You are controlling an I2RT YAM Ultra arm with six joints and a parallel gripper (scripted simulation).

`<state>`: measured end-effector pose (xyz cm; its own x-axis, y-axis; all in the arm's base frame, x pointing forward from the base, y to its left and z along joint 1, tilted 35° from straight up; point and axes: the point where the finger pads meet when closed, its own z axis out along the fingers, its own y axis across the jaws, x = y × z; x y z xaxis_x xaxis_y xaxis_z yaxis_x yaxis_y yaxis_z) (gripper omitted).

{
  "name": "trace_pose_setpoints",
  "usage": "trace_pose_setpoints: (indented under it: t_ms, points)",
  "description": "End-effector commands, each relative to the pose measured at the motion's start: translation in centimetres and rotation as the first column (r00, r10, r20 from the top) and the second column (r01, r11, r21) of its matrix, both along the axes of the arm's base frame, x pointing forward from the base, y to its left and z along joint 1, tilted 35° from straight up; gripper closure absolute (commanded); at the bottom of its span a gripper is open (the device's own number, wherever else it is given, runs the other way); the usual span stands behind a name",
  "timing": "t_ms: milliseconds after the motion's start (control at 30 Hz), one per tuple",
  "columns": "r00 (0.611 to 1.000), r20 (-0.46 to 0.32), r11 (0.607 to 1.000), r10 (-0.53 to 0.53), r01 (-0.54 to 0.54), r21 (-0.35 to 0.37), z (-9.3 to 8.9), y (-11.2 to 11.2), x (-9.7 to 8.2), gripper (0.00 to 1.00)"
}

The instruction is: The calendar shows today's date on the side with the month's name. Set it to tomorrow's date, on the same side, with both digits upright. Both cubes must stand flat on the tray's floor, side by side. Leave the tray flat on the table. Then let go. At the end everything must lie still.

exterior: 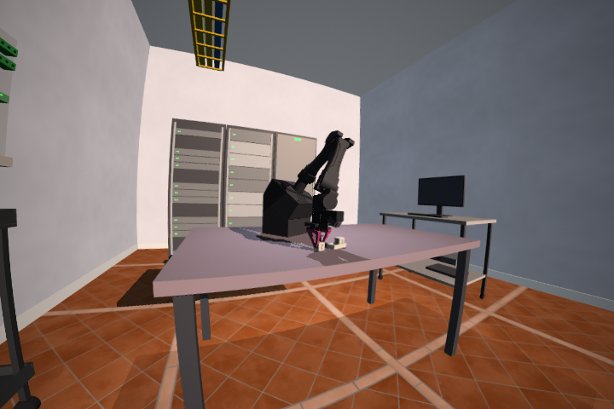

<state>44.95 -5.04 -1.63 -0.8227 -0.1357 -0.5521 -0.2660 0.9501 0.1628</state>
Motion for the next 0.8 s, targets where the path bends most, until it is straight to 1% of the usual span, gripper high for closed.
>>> trace_pose_setpoints:
  t_ms: [0, 267, 767]
  points:
    - [1.0, 0.01, 1.0, -0.02, 0.02, -0.001, 0.04, -1.0, 0.67, 0.73]
    - [1.0, 0.018, 1.0, -0.021, 0.021, -0.003, 0.07, -1.04, 0.9, 0.73]
    - [1.0, 0.013, 1.0, -0.011, 0.011, -0.004, -0.28, -0.42, 1.04, 0.73]
